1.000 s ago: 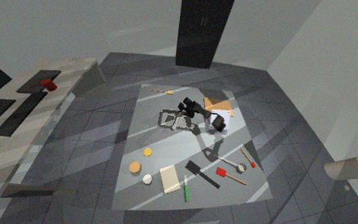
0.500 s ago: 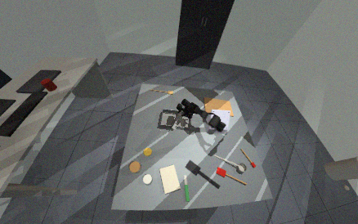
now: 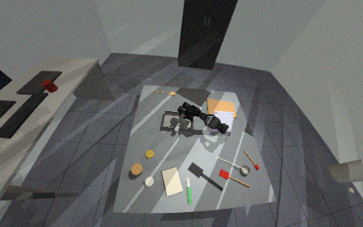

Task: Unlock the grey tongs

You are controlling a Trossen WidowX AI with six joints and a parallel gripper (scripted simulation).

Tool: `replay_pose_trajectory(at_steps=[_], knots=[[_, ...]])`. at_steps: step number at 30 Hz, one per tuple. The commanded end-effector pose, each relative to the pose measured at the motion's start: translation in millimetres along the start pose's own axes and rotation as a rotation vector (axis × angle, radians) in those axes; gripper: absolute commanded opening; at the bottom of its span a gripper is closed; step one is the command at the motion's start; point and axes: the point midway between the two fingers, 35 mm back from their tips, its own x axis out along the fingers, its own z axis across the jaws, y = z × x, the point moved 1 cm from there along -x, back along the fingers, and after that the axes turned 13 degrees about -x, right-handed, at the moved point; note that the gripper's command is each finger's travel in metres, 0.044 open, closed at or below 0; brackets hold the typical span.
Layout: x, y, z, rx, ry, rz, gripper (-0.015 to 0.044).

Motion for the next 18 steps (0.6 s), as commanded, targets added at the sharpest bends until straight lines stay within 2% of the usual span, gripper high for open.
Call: replay_pose_trajectory(at_steps=[1, 9, 16, 18], knots=[[7.0, -0.5, 2.0, 0.001, -0.005, -0.003, 0.026], [19.2, 0.4, 0.8, 0.001, -0.006, -0.001, 0.026], [14.7, 0.9, -1.3, 0.0, 0.0, 0.002, 0.0076], [14.7, 0.9, -1.3, 0.0, 0.0, 0.002, 0.0063]])
